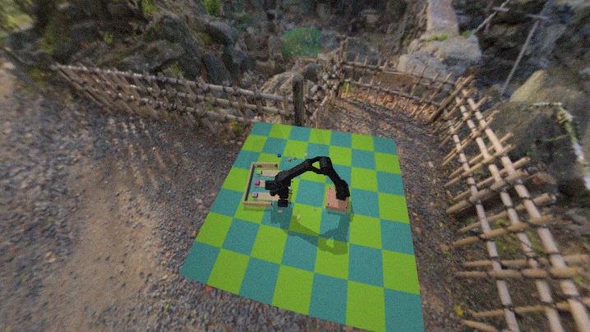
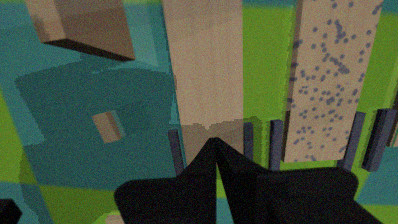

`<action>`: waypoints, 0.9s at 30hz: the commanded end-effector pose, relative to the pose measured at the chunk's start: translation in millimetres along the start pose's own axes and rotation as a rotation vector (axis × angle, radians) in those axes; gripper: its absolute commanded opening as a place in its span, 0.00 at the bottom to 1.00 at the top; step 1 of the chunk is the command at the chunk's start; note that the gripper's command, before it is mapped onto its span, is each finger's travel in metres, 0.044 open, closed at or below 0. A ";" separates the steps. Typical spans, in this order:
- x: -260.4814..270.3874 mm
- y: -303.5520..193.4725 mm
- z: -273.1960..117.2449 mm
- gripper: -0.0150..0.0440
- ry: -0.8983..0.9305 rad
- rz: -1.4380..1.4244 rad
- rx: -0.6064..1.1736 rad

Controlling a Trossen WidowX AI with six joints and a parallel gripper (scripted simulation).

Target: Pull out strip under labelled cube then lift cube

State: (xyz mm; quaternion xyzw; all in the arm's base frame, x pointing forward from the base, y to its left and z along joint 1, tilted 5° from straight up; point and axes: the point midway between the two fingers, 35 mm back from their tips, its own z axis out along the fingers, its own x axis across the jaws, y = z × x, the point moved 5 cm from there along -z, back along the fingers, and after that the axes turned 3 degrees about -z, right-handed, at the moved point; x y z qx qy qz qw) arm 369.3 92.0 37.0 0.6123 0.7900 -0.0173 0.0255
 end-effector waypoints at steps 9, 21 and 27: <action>1.2 -23.7 5.9 0.25 0.003 0.003 0.024; 1.9 -41.6 6.4 0.25 0.003 0.003 0.025; 2.3 -50.4 6.7 0.25 0.003 0.003 0.026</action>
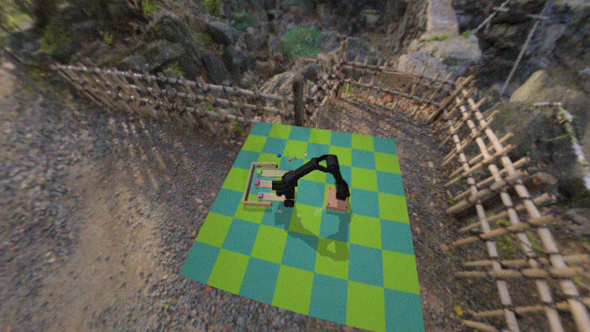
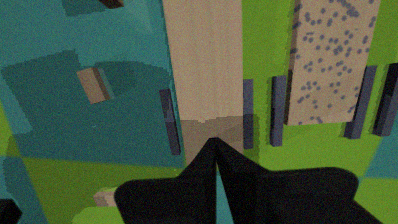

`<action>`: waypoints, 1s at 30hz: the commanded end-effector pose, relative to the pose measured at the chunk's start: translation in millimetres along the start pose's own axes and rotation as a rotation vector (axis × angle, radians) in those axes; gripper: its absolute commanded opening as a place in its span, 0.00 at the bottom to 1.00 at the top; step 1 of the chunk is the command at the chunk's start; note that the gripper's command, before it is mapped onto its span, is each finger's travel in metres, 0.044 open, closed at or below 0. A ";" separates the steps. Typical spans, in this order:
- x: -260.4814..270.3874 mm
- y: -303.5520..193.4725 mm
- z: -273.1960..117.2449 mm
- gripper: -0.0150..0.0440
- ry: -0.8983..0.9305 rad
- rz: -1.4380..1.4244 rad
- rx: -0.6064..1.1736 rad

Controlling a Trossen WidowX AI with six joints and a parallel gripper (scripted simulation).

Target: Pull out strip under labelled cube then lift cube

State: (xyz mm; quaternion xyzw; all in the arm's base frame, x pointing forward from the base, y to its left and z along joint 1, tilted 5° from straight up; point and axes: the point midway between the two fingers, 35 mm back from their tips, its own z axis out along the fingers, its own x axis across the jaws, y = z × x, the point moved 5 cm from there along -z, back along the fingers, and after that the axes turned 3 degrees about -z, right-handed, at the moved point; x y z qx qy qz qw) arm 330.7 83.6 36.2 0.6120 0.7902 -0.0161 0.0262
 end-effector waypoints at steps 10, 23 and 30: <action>1.5 -26.0 6.5 0.25 0.003 0.003 0.030; 2.3 -44.1 6.3 0.25 0.003 0.003 0.032; 2.7 -54.9 6.2 0.25 0.003 0.003 0.032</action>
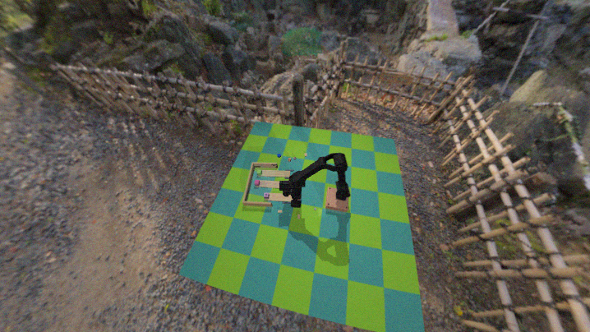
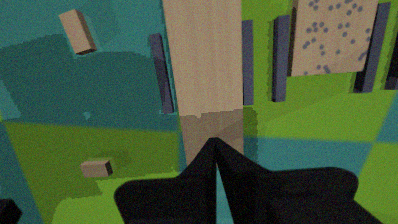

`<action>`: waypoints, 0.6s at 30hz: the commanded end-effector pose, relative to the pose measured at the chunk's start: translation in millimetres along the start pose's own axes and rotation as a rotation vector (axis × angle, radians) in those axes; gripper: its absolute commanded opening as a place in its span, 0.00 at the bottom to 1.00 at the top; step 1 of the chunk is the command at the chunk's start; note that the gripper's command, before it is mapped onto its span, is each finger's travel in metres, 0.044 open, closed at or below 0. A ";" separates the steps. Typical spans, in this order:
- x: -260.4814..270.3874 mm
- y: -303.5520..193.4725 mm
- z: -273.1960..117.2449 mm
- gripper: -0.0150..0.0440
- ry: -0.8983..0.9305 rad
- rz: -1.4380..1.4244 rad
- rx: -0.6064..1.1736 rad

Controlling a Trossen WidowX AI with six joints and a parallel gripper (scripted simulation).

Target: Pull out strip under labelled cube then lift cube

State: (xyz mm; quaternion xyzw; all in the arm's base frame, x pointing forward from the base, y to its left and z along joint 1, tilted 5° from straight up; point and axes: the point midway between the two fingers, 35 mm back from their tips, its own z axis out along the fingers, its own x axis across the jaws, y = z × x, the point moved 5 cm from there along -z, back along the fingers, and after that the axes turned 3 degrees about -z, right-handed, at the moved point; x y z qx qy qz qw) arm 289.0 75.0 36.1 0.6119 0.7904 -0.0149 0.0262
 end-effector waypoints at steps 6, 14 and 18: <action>1.0 -21.3 6.2 0.25 0.001 0.003 0.035; 1.5 -32.7 6.0 0.25 0.001 0.003 0.036; 1.7 -38.2 5.9 0.25 0.001 0.003 0.037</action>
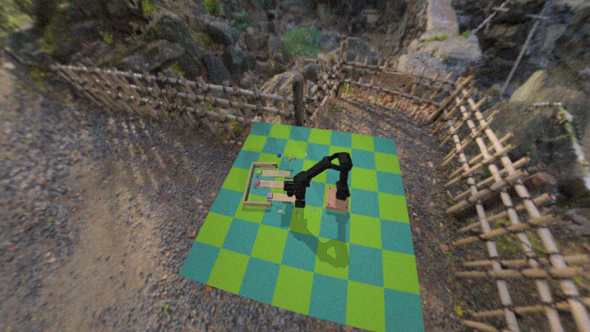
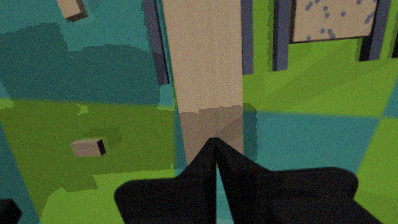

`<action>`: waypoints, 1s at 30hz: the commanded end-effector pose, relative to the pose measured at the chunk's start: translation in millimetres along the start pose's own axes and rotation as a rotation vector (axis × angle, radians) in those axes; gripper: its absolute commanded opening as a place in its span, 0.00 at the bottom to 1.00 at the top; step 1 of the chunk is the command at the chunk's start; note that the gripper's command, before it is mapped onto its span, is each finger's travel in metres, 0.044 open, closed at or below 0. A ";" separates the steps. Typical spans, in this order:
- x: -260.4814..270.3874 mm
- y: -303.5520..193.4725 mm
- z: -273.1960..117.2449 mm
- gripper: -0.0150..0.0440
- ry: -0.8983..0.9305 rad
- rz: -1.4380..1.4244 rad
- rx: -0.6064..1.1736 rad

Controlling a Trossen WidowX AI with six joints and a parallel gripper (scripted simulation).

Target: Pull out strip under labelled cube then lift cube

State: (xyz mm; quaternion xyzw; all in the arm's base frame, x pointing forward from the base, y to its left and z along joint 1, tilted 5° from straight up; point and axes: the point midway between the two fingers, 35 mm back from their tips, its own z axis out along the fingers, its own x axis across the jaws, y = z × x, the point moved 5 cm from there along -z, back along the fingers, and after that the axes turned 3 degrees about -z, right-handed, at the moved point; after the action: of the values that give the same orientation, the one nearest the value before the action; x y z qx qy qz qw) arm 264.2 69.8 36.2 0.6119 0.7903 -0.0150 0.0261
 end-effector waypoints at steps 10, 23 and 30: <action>1.1 -26.1 6.0 0.25 0.001 0.003 0.037; 1.9 -42.5 5.6 0.25 0.001 0.003 0.039; 2.3 -51.7 5.3 0.25 0.001 0.003 0.040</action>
State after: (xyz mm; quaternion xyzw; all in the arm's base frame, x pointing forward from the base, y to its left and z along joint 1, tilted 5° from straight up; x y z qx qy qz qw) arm 226.8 62.0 36.7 0.6119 0.7904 -0.0151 0.0259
